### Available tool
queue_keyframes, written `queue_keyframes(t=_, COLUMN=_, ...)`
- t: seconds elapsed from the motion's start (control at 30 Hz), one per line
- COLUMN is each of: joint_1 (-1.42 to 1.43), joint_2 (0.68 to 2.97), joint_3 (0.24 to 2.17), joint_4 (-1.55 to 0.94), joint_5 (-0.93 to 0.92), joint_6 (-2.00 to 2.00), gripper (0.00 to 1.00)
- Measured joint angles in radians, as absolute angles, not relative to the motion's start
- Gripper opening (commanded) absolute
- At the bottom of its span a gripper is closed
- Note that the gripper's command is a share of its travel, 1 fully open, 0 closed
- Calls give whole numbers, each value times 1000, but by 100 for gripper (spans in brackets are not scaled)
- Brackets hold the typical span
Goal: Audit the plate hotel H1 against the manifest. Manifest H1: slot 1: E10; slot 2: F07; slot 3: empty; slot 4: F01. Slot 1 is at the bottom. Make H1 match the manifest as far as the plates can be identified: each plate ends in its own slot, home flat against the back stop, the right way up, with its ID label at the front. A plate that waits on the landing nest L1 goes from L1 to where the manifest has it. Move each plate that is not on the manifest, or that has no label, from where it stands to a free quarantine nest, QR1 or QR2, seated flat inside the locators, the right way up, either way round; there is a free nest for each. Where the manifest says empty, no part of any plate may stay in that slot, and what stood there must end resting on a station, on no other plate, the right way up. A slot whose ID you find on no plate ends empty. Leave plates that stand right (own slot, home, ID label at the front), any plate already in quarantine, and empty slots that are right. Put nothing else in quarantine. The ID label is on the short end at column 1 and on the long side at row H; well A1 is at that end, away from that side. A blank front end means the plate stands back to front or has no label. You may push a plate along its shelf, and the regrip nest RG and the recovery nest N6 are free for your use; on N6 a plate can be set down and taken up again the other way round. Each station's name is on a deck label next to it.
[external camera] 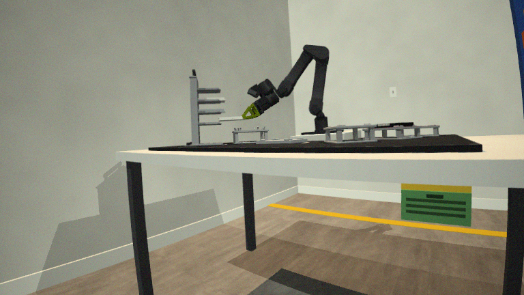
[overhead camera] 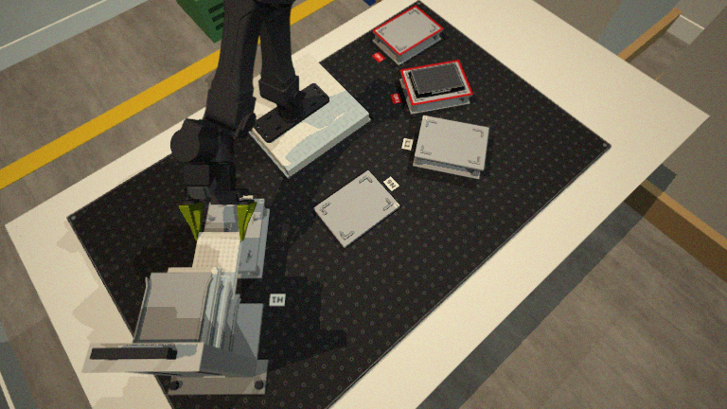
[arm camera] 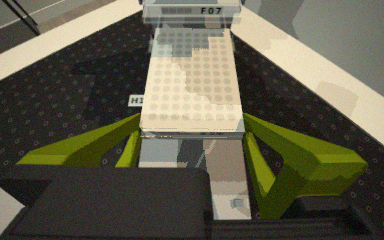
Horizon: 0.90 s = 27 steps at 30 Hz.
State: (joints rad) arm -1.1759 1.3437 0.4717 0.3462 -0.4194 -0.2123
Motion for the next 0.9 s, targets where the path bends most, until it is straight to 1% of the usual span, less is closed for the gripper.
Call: queue_keyframes(t=0.9, joint_1=-1172, joint_2=1364, joint_3=472, joint_4=369, joint_5=-416, joint_6=-210, gripper=86)
